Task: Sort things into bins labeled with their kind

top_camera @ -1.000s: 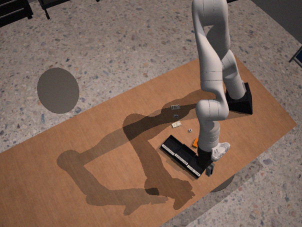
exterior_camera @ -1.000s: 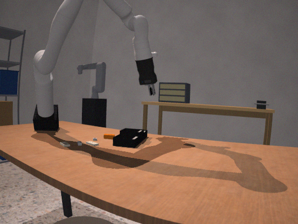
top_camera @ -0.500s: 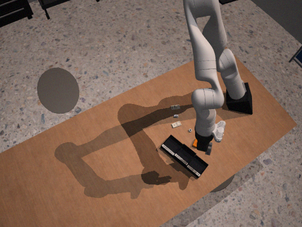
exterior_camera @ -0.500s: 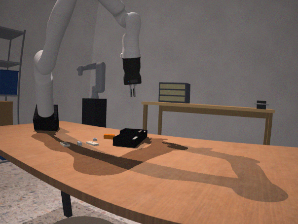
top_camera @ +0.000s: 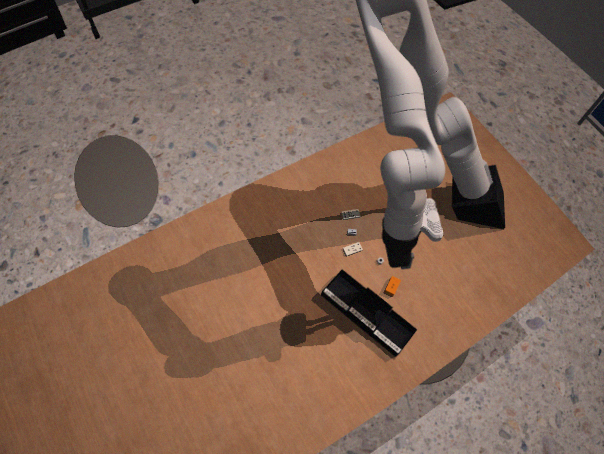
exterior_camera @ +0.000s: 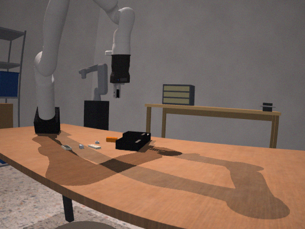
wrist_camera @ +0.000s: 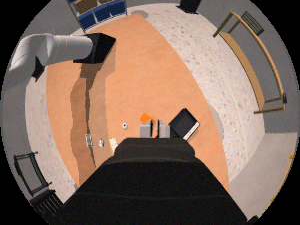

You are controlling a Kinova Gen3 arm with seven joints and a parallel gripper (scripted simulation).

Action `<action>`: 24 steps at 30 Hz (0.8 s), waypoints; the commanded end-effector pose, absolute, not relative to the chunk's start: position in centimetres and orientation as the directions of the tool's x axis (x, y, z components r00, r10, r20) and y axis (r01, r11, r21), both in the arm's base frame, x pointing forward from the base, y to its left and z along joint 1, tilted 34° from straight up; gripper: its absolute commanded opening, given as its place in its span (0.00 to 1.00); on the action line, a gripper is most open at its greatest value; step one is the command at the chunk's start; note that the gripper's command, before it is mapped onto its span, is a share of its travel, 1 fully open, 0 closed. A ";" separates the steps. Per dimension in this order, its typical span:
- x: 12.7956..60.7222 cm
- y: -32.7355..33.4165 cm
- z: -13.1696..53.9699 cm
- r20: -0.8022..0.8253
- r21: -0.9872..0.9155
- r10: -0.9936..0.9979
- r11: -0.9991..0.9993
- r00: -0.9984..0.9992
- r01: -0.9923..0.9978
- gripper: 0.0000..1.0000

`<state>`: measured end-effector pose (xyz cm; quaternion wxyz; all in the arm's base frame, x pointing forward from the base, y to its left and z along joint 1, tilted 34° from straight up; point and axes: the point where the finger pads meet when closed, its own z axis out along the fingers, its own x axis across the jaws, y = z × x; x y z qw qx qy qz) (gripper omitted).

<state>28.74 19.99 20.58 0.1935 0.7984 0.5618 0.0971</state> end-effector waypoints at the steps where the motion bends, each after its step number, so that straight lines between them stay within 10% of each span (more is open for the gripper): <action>1: 28.0 18.8 21.5 -0.092 0.420 0.953 -0.225 0.288 0.879 0.31; 24: 26.6 10.6 25.0 -0.374 0.413 0.927 0.181 -0.015 0.893 0.31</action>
